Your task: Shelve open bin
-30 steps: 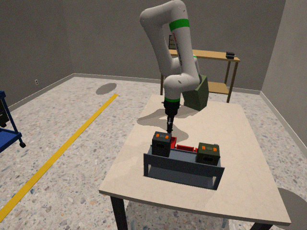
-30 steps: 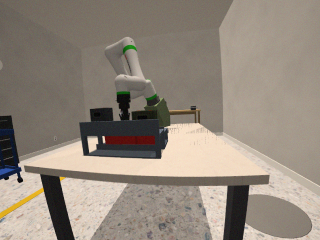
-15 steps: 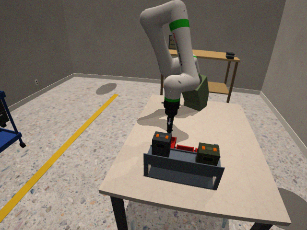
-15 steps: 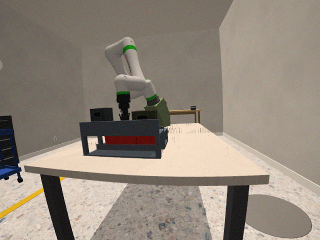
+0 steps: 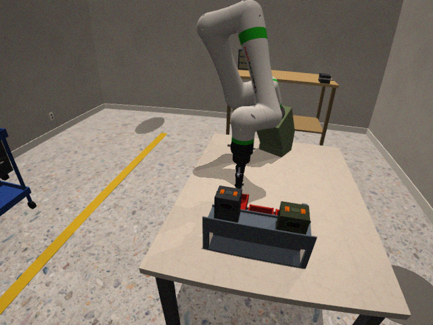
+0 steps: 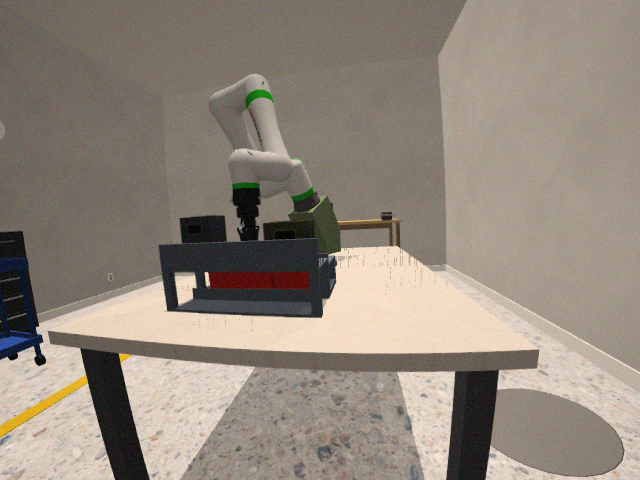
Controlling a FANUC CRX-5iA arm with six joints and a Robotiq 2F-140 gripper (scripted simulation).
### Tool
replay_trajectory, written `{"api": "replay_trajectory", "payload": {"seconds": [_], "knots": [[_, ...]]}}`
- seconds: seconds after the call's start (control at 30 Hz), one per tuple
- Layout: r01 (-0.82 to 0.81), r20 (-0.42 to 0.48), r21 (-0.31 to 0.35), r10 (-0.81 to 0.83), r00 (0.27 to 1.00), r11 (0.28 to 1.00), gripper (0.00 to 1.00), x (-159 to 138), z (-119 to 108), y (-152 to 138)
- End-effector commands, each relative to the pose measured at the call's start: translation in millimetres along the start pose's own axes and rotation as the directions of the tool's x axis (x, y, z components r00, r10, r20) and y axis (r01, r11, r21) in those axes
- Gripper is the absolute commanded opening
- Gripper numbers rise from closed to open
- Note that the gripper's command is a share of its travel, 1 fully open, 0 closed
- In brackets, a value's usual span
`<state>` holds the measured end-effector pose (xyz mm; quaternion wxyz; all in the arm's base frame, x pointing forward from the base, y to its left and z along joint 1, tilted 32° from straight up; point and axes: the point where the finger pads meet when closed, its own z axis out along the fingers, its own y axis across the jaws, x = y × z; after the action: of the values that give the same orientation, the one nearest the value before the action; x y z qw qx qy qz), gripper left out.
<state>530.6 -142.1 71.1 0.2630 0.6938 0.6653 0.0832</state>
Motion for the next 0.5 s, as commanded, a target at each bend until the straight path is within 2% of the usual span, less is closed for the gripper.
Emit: {"api": "replay_trajectory", "payload": {"seconds": [0.0, 0.47], "knots": [[0.000, 0.000, 0.000, 0.000, 1.000, 1.000, 0.00, 0.0, -0.1, 1.7], [0.000, 0.000, 0.000, 0.000, 1.000, 1.000, 0.00, 0.0, -0.1, 8.2]]}}
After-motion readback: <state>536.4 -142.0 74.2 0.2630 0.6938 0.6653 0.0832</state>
